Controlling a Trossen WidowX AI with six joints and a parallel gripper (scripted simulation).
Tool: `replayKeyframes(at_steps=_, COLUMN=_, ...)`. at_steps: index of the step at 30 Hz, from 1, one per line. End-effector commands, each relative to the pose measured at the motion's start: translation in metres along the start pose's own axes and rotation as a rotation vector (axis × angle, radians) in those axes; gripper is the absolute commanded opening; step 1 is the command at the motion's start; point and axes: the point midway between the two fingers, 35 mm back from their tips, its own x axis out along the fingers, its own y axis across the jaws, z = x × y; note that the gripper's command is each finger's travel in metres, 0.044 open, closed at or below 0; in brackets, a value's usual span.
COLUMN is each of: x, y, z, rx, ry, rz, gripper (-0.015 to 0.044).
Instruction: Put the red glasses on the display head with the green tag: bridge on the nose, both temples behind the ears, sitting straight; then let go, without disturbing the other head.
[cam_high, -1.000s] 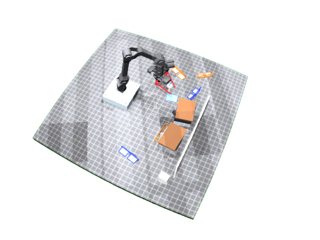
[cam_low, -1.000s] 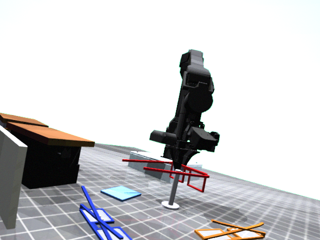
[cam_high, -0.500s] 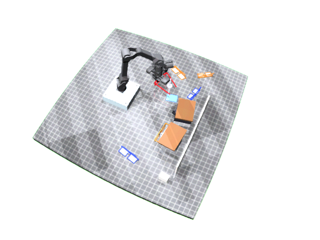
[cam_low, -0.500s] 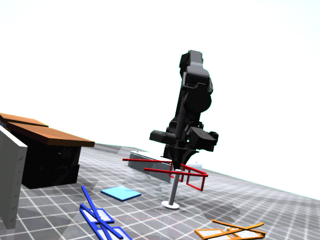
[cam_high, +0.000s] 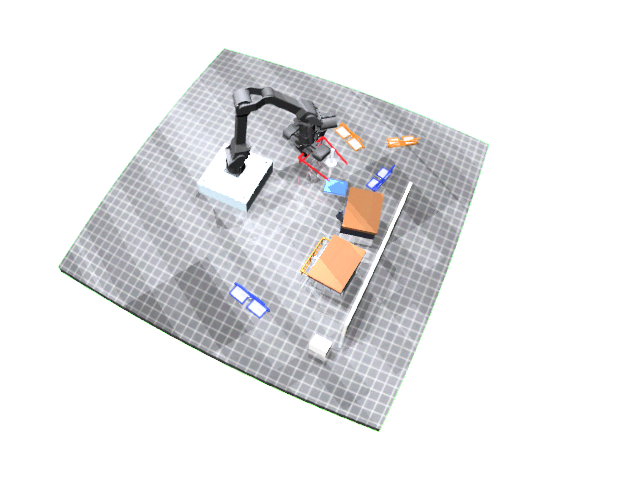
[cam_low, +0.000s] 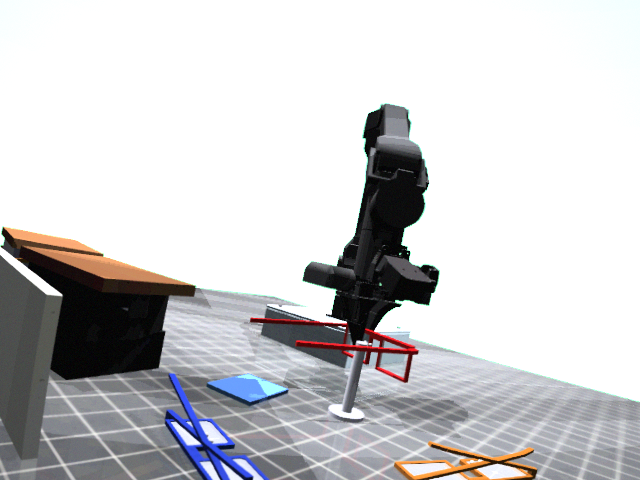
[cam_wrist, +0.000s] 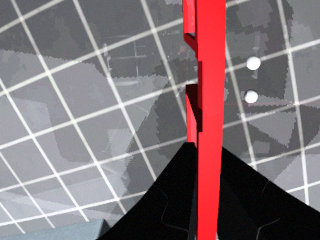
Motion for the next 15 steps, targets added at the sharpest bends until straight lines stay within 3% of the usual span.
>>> replayKeyframes(at_steps=1, x=0.0014, y=0.0026, z=-0.0054, rx=-0.003, ry=0.007, rz=0.004, gripper=0.0000)
replayKeyframes(at_steps=15, x=0.0015, y=0.0046, z=-0.0140, rx=-0.003, ry=0.008, rz=0.004, gripper=0.0000)
